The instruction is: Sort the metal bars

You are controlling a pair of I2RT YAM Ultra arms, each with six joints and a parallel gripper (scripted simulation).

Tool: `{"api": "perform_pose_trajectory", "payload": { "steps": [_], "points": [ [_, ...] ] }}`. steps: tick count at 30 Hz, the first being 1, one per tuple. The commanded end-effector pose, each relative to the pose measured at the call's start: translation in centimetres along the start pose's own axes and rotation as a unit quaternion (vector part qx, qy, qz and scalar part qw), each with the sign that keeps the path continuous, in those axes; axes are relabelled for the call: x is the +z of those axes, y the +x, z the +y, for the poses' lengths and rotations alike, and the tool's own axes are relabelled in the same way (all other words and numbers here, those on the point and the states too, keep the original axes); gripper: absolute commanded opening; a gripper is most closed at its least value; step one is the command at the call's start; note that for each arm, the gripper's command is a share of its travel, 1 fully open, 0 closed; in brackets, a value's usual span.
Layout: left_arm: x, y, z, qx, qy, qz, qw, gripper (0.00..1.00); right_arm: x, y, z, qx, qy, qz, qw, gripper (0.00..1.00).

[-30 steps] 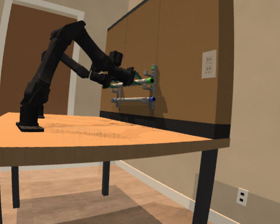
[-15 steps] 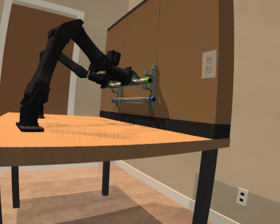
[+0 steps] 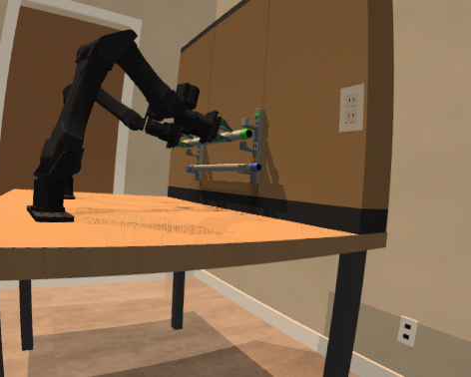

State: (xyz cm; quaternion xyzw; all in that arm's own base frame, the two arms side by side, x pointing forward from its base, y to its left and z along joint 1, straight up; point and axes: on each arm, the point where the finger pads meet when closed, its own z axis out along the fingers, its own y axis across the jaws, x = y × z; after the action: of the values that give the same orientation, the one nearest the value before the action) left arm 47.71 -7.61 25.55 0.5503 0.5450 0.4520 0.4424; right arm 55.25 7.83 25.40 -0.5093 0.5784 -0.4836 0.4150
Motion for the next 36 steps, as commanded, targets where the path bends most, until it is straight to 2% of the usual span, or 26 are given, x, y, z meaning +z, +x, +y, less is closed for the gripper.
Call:
{"api": "perform_pose_trajectory", "payload": {
  "steps": [1, 13, 36],
  "points": [
    [-2.0, 0.2, 6.7, -0.008, -0.100, 0.005, 0.995, 0.00, -2.1, 0.5, -6.9, 0.007, 0.094, 0.006, 0.996, 0.00],
    [-2.9, 0.2, 6.5, -0.008, -0.100, 0.005, 0.995, 0.00, -3.0, 0.5, -6.7, 0.007, 0.094, 0.006, 0.996, 0.00],
    [-3.4, 0.2, 9.0, -0.008, -0.100, 0.005, 0.995, 0.00, -3.5, 0.5, -9.3, 0.007, 0.094, 0.006, 0.996, 0.00]
  ]
}}
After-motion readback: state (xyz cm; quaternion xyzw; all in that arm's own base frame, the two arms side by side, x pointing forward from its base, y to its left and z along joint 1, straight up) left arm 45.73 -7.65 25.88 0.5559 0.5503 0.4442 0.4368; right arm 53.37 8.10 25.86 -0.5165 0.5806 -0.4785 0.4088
